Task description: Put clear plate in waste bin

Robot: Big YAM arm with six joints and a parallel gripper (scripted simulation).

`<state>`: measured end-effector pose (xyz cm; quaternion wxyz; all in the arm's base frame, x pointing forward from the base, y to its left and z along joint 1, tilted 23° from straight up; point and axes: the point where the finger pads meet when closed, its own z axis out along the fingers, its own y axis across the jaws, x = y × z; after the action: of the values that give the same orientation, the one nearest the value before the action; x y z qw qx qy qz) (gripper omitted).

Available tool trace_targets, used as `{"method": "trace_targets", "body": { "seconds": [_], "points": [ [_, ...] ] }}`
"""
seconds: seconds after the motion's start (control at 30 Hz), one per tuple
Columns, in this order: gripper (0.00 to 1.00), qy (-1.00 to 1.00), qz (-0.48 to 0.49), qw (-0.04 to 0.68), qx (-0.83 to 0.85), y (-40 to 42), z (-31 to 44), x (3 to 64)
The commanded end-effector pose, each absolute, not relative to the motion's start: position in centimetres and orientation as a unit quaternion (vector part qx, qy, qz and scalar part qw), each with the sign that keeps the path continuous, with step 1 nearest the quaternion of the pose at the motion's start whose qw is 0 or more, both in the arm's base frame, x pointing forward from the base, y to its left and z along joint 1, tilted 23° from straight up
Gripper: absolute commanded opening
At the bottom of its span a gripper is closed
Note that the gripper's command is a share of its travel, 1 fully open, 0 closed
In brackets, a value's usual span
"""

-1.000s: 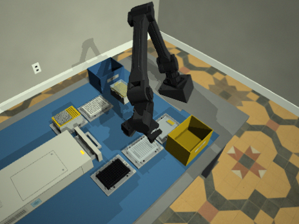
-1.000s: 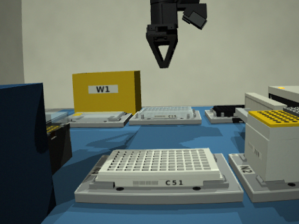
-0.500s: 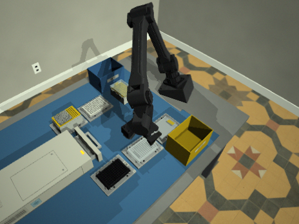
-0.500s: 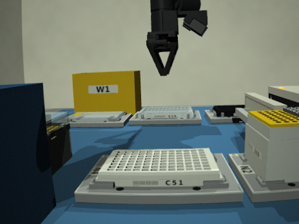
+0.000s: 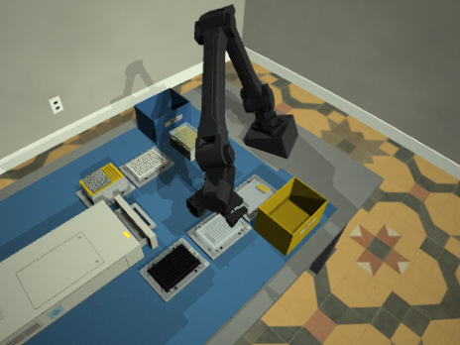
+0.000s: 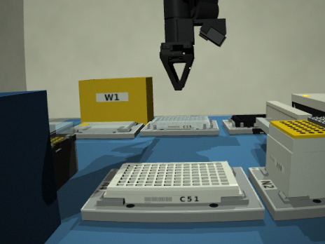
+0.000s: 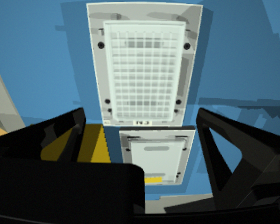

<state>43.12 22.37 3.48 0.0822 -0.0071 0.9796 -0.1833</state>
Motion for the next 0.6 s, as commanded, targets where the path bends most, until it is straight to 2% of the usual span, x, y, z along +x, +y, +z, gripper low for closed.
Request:
{"method": "trace_targets", "body": {
  "seconds": [0.0,0.27,0.57],
  "points": [
    [1.00,0.979,-0.187,0.079,-0.004,21.3,2.3,43.7],
    [1.00,0.980,-0.177,0.094,0.000,21.7,3.0,44.8],
    [1.00,0.979,-0.187,0.078,-0.004,20.6,0.5,44.0]
  ]
}}
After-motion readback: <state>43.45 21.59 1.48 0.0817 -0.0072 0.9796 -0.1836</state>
